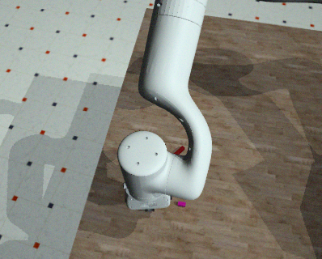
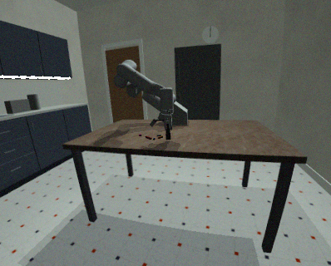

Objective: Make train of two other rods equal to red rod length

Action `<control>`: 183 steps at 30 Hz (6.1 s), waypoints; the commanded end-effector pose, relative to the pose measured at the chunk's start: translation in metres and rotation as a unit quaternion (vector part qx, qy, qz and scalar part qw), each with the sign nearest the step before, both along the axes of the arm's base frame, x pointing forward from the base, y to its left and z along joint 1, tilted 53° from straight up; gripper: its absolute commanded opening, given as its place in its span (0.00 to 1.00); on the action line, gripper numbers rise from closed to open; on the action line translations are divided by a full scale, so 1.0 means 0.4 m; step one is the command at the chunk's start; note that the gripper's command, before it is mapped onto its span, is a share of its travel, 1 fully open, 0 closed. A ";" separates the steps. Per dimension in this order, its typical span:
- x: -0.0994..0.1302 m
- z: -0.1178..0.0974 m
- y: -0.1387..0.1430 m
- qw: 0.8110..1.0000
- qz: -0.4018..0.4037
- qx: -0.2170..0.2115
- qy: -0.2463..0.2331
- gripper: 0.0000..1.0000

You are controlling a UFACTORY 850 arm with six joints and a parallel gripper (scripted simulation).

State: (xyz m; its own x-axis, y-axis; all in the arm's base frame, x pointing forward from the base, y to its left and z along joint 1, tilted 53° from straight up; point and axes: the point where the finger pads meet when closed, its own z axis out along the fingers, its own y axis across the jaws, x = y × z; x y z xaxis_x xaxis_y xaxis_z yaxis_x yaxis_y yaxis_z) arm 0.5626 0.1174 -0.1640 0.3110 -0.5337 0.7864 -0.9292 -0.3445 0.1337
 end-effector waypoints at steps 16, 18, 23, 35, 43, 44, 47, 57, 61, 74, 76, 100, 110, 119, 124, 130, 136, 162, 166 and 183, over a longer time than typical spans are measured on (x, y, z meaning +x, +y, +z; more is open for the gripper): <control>0.002 0.001 0.003 1.000 0.000 0.000 -0.001 0.04; 0.002 0.001 0.003 1.000 0.000 0.000 -0.001 0.04; 0.002 0.000 0.003 1.000 0.000 0.000 -0.001 0.04; 0.003 0.000 0.004 1.000 0.000 0.000 -0.001 0.04; 0.003 0.000 0.004 1.000 0.000 0.000 -0.001 0.04; 0.003 0.000 0.004 1.000 0.000 0.000 -0.001 0.04; 0.003 0.000 0.004 1.000 0.000 0.000 -0.001 0.04; 0.004 -0.005 -0.002 1.000 0.000 0.000 -0.001 0.04; 0.006 -0.009 -0.007 1.000 0.000 0.000 -0.001 0.04; 0.009 -0.018 -0.019 1.000 0.000 0.000 -0.001 0.04; 0.009 -0.018 -0.019 1.000 0.000 0.000 -0.001 0.04; 0.009 -0.018 -0.019 1.000 0.000 0.000 -0.001 0.04; 0.009 -0.018 -0.019 1.000 0.000 0.000 -0.001 0.08; 0.009 -0.018 -0.019 1.000 0.000 0.000 -0.001 0.16; 0.009 -0.018 -0.019 1.000 0.000 0.000 -0.001 0.24; 0.009 -0.018 -0.019 1.000 0.000 0.000 -0.001 0.24; 0.008 -0.017 -0.017 1.000 0.000 0.000 -0.001 0.24; -0.036 0.117 0.153 1.000 0.000 0.000 -0.001 0.24; -0.037 0.118 0.155 1.000 0.000 0.000 -0.001 0.24; -0.037 0.118 0.155 1.000 0.000 0.000 -0.001 1.00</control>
